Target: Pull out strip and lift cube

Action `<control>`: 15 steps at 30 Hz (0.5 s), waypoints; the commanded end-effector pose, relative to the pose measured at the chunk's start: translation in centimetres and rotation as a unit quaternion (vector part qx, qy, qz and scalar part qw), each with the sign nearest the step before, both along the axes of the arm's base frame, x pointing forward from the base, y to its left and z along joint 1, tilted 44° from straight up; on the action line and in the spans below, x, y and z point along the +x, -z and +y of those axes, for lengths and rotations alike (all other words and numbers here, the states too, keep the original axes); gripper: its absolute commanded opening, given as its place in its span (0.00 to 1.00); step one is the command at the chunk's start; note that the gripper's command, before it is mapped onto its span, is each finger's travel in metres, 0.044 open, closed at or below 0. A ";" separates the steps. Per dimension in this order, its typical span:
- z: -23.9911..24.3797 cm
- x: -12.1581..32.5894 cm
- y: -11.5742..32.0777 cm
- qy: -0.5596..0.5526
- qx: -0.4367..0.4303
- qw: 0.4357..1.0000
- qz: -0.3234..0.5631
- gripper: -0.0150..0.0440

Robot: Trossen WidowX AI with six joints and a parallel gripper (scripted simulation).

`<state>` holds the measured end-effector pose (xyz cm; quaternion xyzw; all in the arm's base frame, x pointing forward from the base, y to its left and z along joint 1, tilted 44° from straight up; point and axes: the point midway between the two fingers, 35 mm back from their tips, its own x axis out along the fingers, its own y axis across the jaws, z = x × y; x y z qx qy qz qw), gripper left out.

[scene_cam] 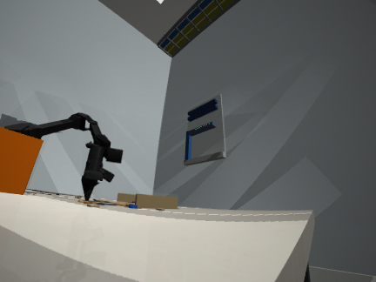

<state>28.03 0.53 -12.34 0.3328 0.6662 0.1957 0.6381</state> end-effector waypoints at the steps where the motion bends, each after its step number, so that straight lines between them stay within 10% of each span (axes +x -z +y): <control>1: 0.6 -1.6 0.2 -0.008 0.002 1.000 0.013 0.25; 15: 0.9 -3.4 0.0 -0.008 0.002 1.000 0.013 0.25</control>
